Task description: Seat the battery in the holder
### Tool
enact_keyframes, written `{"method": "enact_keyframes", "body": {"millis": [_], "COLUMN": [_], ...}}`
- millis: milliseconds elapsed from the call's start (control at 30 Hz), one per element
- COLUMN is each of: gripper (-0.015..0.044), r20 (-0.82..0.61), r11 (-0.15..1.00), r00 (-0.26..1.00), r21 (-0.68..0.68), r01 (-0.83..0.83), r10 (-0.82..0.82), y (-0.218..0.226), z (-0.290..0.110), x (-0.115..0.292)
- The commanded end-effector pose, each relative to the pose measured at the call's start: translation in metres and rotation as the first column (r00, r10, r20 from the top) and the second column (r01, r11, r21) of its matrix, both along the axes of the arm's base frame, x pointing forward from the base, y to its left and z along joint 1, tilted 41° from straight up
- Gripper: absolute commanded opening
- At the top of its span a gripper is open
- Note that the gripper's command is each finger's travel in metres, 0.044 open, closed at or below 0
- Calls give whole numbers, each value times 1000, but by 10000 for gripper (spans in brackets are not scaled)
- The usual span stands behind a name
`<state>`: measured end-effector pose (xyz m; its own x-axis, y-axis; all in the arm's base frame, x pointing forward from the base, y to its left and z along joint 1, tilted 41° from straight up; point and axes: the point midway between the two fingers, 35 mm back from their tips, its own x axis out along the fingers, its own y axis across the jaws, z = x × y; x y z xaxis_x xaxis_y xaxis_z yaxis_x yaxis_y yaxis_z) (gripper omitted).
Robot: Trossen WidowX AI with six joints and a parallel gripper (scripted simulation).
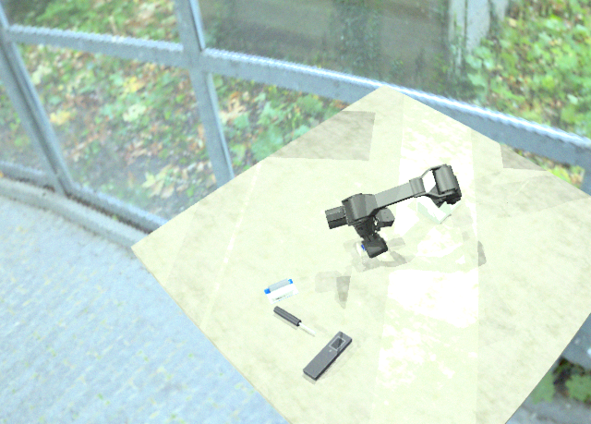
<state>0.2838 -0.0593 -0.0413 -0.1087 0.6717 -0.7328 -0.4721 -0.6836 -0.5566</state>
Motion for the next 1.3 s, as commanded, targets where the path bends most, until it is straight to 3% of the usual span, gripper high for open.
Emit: {"method": "enact_keyframes", "body": {"millis": [0, 1267], "gripper": [77, 77], "r20": [23, 112], "r11": [1000, 993], "r00": [1000, 990], "r21": [-8, -81], "r01": [15, 90], "r10": [-15, -81], "y": [0, 7], "z": [-2, 1], "x": [2, -6]}}
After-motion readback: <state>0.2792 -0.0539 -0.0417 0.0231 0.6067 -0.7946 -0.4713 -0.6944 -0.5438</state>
